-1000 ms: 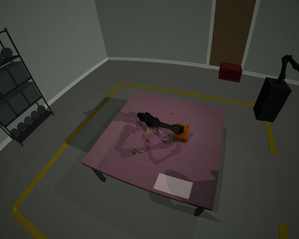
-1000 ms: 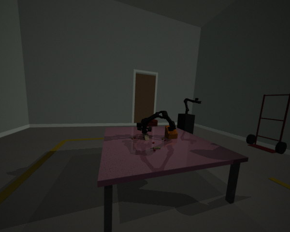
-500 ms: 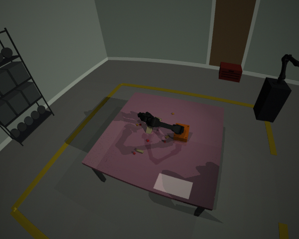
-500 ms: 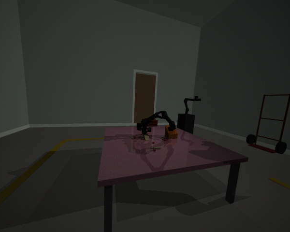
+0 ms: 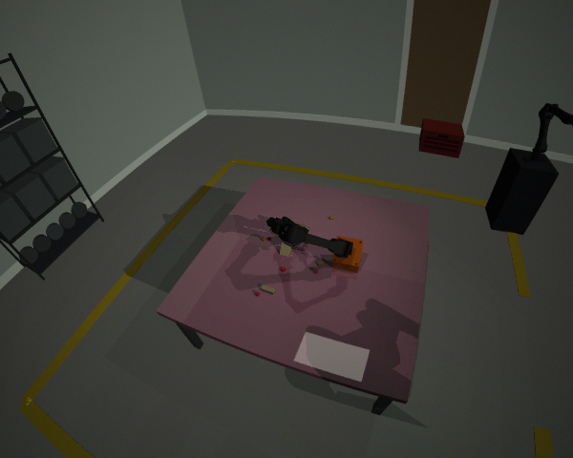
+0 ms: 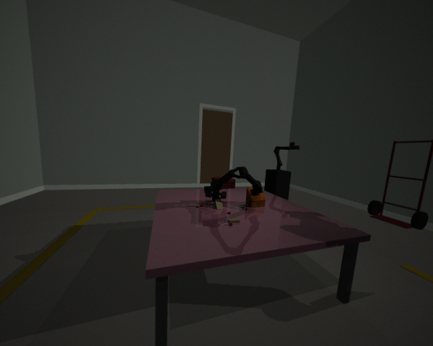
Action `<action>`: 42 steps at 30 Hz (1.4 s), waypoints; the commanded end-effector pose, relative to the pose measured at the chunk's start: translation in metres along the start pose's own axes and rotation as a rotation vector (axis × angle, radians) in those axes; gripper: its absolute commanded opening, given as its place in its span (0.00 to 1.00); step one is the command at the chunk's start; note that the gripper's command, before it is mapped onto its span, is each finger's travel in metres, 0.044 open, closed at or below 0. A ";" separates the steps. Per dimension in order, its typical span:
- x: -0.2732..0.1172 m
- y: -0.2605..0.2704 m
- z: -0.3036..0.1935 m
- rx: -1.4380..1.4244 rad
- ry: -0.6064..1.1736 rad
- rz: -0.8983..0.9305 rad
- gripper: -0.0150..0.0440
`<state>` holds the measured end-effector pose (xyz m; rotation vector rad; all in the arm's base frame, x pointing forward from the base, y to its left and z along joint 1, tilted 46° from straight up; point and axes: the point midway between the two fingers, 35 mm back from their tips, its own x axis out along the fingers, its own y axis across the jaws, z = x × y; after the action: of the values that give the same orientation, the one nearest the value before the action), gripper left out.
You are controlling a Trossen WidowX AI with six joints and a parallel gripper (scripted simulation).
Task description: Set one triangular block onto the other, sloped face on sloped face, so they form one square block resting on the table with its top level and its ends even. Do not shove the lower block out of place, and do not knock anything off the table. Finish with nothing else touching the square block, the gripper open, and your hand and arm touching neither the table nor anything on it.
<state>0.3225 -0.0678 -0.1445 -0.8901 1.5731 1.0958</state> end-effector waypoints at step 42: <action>0.023 0.004 -0.005 -0.031 -0.089 0.015 0.25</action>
<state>0.3124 -0.0658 -0.1659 -0.8878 1.5464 1.1461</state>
